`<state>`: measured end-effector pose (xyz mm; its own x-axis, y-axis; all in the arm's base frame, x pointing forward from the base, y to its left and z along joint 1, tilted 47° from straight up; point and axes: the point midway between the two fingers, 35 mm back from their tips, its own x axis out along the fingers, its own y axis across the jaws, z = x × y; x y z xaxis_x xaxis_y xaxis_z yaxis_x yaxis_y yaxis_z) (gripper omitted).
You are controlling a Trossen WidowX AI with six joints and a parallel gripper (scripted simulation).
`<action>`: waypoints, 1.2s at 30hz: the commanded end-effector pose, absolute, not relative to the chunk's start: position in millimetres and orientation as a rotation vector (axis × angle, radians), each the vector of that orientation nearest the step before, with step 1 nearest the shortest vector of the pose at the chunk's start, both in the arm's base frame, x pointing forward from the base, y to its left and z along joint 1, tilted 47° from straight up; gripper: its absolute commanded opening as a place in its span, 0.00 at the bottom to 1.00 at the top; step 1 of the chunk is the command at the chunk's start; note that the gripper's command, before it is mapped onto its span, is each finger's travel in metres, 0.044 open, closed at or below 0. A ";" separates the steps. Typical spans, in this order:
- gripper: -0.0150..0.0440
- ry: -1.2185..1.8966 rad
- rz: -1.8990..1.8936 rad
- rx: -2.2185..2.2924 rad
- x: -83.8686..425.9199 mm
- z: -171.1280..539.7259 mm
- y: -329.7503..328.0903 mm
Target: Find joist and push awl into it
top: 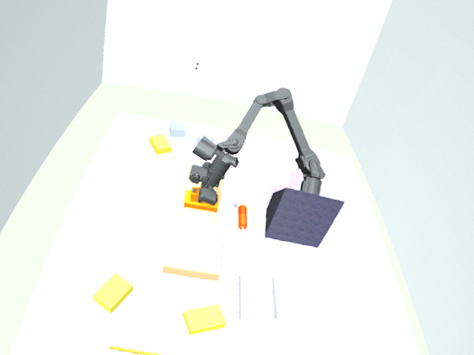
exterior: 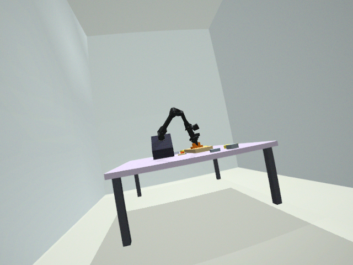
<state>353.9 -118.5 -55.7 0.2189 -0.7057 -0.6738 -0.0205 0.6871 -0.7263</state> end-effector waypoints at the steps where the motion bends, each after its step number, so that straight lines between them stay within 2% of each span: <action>1: 0.25 1.278 -0.531 -0.696 353.7 -61.0 -113.8; 36: 0.25 1.278 -0.530 -0.694 352.6 -95.5 -80.7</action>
<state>352.1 -84.3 -91.4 0.2199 -0.7044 -0.6748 -0.0205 0.6883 -0.7252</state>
